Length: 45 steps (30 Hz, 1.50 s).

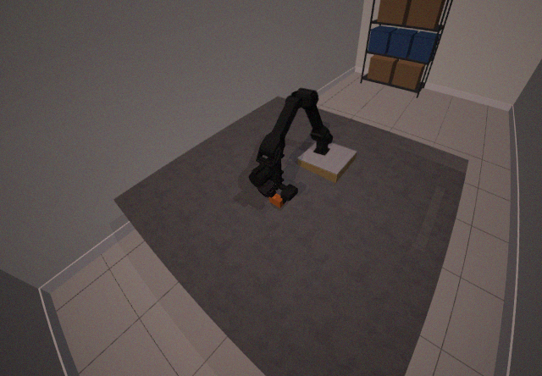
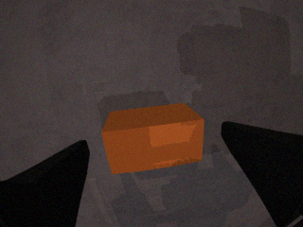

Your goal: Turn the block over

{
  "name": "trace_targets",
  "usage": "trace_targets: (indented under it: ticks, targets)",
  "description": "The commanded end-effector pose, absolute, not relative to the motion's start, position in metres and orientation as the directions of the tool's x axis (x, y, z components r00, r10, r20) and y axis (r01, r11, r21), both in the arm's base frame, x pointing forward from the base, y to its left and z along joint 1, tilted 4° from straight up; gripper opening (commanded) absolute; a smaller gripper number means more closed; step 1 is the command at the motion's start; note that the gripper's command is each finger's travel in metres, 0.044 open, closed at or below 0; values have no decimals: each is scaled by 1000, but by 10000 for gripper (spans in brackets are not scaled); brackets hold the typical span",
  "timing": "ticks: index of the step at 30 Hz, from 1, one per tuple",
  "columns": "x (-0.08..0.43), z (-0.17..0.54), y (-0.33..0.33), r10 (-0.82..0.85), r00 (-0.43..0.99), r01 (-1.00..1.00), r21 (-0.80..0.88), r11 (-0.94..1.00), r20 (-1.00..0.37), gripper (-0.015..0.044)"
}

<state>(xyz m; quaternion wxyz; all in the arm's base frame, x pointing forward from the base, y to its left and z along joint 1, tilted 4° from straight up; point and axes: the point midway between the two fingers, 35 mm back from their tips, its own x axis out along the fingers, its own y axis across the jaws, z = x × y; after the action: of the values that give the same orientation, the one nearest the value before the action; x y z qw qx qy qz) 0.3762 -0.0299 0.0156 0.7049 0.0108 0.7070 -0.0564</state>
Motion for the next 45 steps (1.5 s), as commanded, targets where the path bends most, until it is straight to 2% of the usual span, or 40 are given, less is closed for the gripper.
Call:
trace_targets:
  ticks: [1,4,10,31,36,37,45]
  targets:
    - [372,4,-30,-59,-22,89,-60,994,-998,440]
    - [372,4,-30,-59,-22,89,-60,994,-998,440]
    - [372,4,-30,-59,-22,89,-60,994,-998,282]
    - [372,4,-30,-59,-22,89,-60,994,-998,142]
    - [373,29,-28,-59,-22,89,-60,994,-998,11]
    - [373,33,-28,-58,-22,89,-60,994,-998,0]
    - [373,34,-28,-58,-22,89,-60,994,-998,0]
